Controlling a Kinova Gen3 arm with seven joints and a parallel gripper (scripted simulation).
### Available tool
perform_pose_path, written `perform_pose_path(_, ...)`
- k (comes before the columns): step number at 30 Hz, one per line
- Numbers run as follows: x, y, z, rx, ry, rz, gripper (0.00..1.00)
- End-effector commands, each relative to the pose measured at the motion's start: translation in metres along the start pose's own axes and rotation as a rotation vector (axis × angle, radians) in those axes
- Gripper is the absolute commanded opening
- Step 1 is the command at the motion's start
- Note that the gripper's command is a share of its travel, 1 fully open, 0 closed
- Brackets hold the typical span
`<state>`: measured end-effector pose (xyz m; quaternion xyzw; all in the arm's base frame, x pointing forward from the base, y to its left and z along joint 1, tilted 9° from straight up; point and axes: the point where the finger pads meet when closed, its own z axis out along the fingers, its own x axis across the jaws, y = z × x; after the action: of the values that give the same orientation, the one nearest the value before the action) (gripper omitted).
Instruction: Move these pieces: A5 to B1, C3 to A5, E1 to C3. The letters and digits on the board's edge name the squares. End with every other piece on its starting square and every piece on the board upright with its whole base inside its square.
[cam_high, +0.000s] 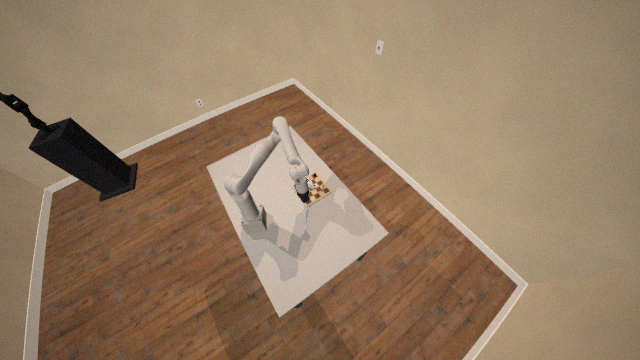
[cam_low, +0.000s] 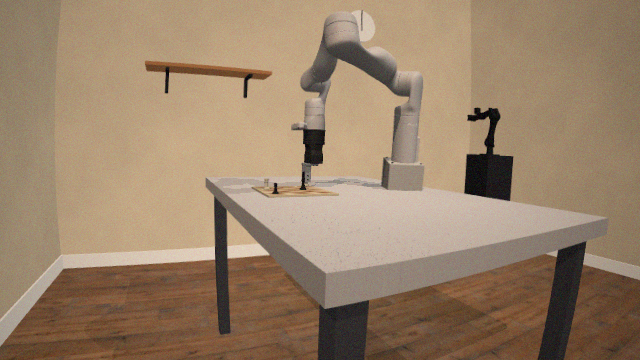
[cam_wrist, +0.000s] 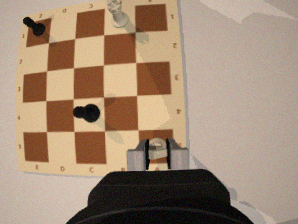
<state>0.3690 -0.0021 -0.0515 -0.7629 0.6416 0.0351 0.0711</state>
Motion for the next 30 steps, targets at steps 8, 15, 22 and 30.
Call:
perform_pose_path(8,0.0001,-0.0004,0.0007,0.001,0.000,0.000,0.00)
perform_pose_path(15,0.0001,-0.0004,0.0024,0.001,0.000,0.000,0.00)
perform_pose_path(22,0.0001,-0.0004,0.0038,0.001,0.000,0.000,0.00)
perform_pose_path(30,0.0001,-0.0004,0.0039,0.001,0.000,0.000,0.00)
